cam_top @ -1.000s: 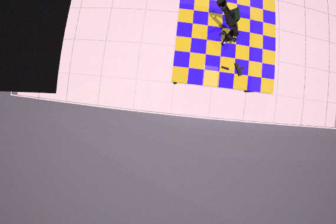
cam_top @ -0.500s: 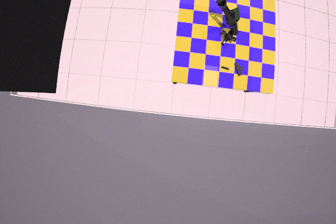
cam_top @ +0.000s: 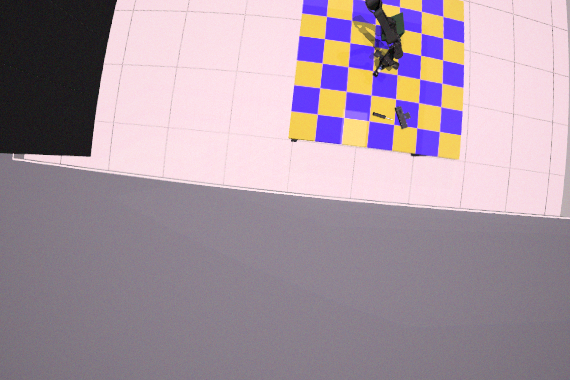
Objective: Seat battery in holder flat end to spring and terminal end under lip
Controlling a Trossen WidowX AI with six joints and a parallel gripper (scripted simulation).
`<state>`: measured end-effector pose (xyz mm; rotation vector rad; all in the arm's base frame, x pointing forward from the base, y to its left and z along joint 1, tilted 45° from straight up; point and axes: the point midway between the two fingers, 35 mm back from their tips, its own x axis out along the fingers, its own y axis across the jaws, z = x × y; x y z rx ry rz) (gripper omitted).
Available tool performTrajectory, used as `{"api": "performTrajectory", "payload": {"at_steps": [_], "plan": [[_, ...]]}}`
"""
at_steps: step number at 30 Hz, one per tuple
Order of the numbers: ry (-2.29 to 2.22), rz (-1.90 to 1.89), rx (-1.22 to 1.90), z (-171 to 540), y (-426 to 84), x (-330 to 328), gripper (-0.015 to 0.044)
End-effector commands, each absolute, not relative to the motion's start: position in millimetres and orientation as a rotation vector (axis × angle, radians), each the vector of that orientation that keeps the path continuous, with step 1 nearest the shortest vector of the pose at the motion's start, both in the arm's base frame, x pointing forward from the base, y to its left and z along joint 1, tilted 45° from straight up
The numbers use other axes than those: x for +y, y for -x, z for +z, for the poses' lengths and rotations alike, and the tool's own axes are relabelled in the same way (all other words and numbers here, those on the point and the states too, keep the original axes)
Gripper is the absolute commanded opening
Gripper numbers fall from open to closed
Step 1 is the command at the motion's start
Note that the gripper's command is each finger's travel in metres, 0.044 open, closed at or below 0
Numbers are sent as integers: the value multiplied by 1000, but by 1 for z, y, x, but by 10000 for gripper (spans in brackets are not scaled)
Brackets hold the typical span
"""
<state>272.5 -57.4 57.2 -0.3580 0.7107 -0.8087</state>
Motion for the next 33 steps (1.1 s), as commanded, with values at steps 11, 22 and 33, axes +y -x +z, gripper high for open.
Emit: {"api": "performTrajectory", "payload": {"at_steps": [11,22,33], "plan": [[348,-806,754,52,-270,-57,72],[324,-812,812,51,-275,-58,72],[298,-821,870,49,-279,-60,72]]}}
